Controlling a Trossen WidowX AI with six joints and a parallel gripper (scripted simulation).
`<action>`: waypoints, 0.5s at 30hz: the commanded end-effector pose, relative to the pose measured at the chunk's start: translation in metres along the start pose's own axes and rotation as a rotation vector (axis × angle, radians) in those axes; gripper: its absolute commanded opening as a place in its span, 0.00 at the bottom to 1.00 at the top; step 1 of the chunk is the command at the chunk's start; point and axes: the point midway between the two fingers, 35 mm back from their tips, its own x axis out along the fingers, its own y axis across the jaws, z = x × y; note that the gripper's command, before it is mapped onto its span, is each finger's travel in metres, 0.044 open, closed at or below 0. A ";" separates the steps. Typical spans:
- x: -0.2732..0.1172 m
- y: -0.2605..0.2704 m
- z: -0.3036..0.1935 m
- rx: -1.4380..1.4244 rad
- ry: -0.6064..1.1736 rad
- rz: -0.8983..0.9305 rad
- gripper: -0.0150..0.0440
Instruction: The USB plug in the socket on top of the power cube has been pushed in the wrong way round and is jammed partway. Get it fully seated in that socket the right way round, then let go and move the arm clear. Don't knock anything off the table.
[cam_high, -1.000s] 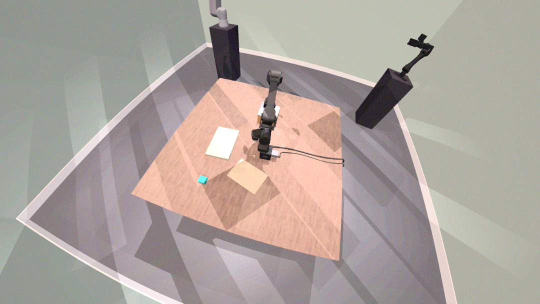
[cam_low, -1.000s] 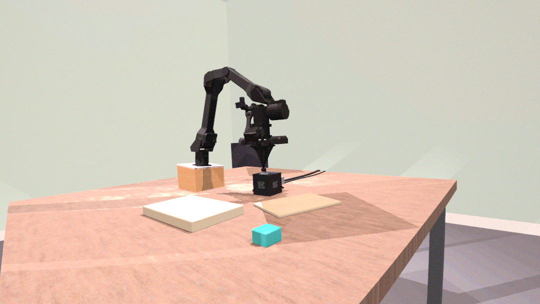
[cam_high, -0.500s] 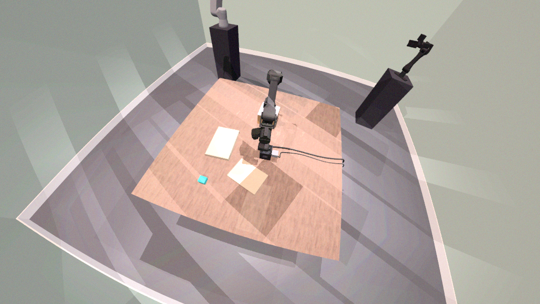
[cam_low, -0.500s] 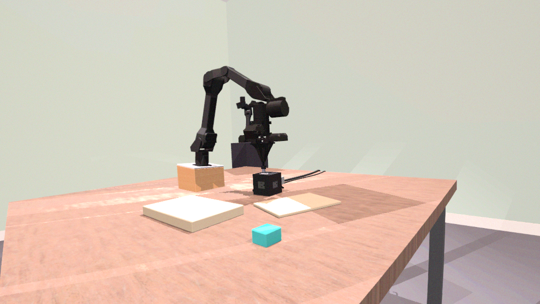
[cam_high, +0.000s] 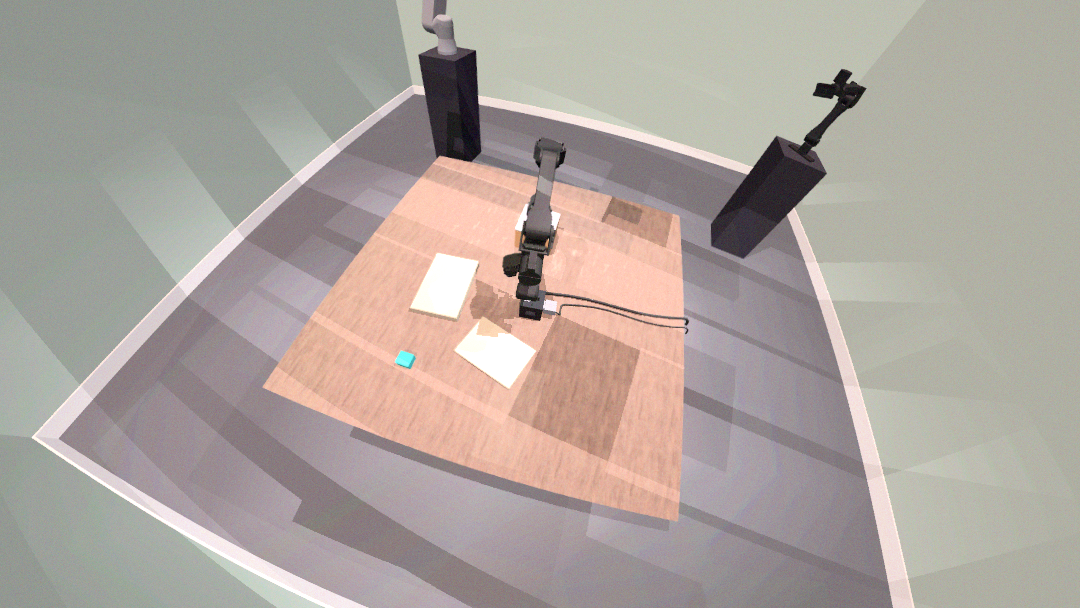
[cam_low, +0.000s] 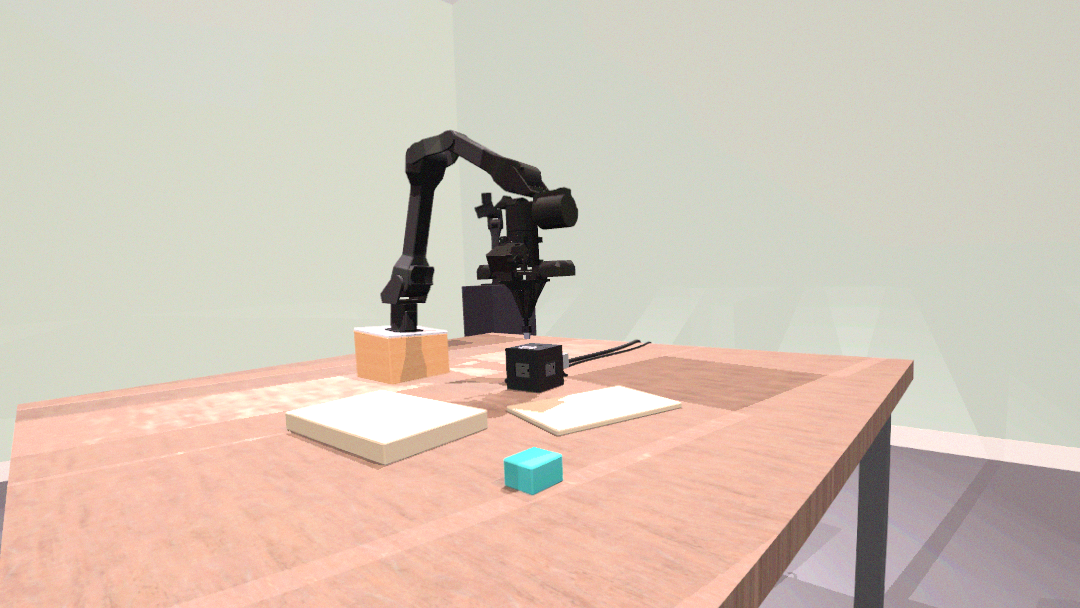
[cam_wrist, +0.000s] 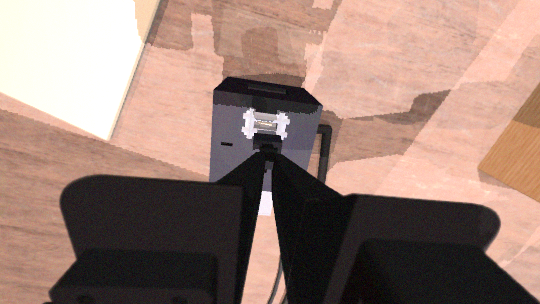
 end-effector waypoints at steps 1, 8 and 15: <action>-0.004 0.001 0.000 -0.004 0.000 0.005 0.25; -0.007 0.001 0.000 -0.003 0.000 0.004 0.25; -0.005 0.000 0.000 -0.109 0.000 0.002 0.25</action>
